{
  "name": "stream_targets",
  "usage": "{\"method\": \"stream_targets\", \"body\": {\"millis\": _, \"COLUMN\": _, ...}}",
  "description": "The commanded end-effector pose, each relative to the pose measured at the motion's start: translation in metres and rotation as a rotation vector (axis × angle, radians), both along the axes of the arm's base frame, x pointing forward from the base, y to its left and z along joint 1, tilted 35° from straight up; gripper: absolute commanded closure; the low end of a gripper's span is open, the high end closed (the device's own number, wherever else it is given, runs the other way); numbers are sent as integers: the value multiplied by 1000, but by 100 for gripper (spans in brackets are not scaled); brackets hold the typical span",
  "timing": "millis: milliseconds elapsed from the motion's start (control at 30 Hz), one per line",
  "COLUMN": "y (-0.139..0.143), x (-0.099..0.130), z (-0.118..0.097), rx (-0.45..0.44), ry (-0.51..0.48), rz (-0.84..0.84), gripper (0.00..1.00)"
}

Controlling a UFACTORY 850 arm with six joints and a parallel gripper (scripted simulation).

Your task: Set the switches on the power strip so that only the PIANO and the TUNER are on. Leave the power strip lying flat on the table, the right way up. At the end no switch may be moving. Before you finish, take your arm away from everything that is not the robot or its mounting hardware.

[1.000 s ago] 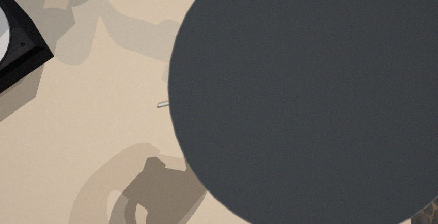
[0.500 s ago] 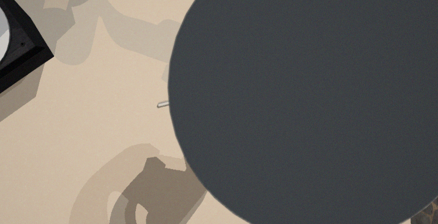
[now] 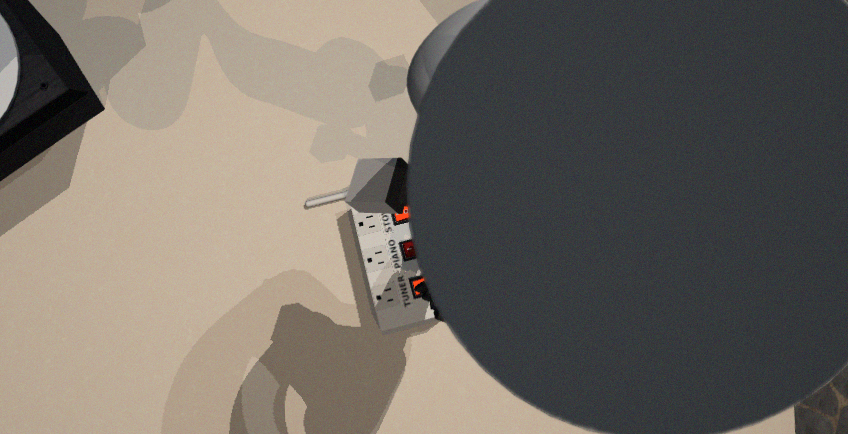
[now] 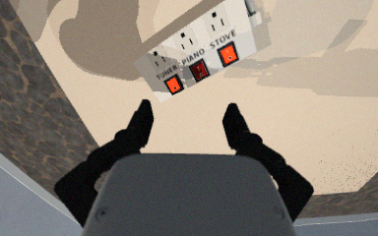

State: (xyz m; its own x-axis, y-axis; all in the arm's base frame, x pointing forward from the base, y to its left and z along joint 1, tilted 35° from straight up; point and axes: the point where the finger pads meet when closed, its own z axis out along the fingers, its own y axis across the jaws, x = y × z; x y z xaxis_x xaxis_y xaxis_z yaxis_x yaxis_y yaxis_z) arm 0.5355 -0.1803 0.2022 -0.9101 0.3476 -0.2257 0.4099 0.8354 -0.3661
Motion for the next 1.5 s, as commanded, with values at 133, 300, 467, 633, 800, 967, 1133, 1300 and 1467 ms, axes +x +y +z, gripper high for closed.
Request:
{"method": "stream_targets", "body": {"millis": 133, "y": 0, "x": -14, "z": -18, "rx": 68, "ry": 184, "rz": -47, "gripper": 0}}
{"method": "stream_targets", "body": {"millis": 300, "y": 5, "x": -20, "z": -25, "rx": 103, "ry": 242, "rz": -57, "gripper": 0}}
{"method": "stream_targets", "body": {"millis": 467, "y": 5, "x": -20, "z": -25, "rx": 103, "ry": 242, "rz": -57, "gripper": 0}}
{"method": "stream_targets", "body": {"millis": 633, "y": 5, "x": -20, "z": -25, "rx": 103, "ry": 242, "rz": -57, "gripper": 0}}
{"method": "stream_targets", "body": {"millis": 800, "y": 5, "x": -20, "z": -25, "rx": 103, "ry": 242, "rz": -57, "gripper": 0}}
{"method": "stream_targets", "body": {"millis": 967, "y": 5, "x": -20, "z": -25, "rx": 103, "ry": 242, "rz": -57, "gripper": 0}}
{"method": "stream_targets", "body": {"millis": 1133, "y": 5, "x": -20, "z": -25, "rx": 103, "ry": 242, "rz": -57, "gripper": 0}}
{"method": "stream_targets", "body": {"millis": 1300, "y": 5, "x": -20, "z": -25, "rx": 103, "ry": 242, "rz": -57, "gripper": 0}}
{"method": "stream_targets", "body": {"millis": 1467, "y": 5, "x": -20, "z": -25, "rx": 103, "ry": 242, "rz": -57, "gripper": 0}}
